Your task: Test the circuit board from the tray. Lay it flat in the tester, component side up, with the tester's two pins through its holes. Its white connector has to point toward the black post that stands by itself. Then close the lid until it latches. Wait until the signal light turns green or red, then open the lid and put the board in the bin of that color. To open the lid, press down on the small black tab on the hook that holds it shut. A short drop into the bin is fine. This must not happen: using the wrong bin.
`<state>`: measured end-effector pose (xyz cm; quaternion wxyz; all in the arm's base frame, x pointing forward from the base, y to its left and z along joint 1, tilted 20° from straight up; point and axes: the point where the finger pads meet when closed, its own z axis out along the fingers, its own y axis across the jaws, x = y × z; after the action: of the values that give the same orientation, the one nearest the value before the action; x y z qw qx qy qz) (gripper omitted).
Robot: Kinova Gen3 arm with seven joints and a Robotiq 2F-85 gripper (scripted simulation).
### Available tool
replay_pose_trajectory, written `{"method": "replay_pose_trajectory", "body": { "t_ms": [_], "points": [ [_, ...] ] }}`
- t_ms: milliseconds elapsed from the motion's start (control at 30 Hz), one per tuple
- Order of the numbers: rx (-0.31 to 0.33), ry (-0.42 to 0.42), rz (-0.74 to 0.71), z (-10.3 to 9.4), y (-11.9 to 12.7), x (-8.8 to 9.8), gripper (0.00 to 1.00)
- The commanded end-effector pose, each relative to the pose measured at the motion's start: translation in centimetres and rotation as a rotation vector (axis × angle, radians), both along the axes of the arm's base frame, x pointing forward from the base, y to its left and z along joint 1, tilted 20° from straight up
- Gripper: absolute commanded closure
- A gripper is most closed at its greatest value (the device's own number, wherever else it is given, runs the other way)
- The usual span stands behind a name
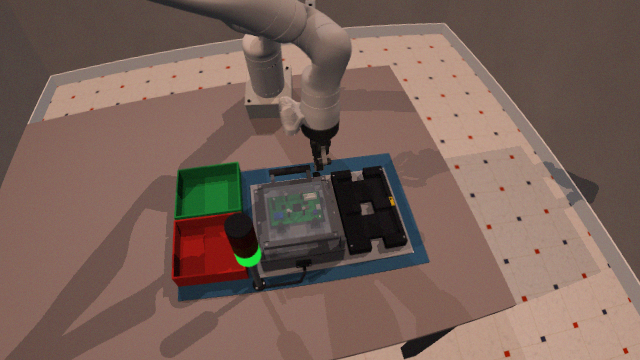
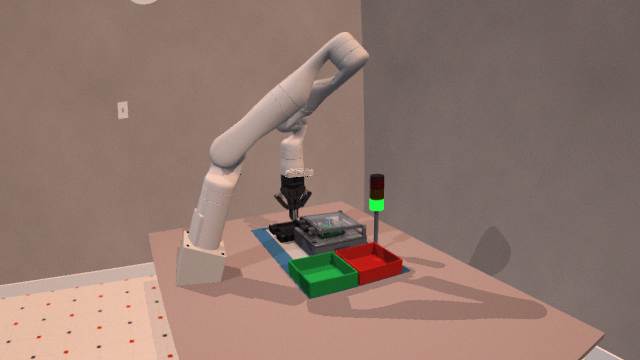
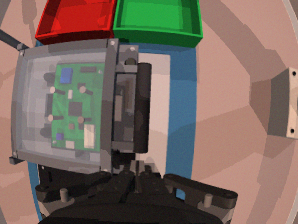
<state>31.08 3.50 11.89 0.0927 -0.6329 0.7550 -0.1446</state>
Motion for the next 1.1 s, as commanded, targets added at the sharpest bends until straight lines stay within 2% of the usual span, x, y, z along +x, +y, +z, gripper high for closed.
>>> {"method": "replay_pose_trajectory", "body": {
  "t_ms": [0,1067],
  "points": [
    [-0.003,-0.007,-0.006,0.3,-0.2,0.1,1.00],
    [-0.003,-0.007,-0.006,4.7,0.3,-1.4,1.00]
  ]
}}
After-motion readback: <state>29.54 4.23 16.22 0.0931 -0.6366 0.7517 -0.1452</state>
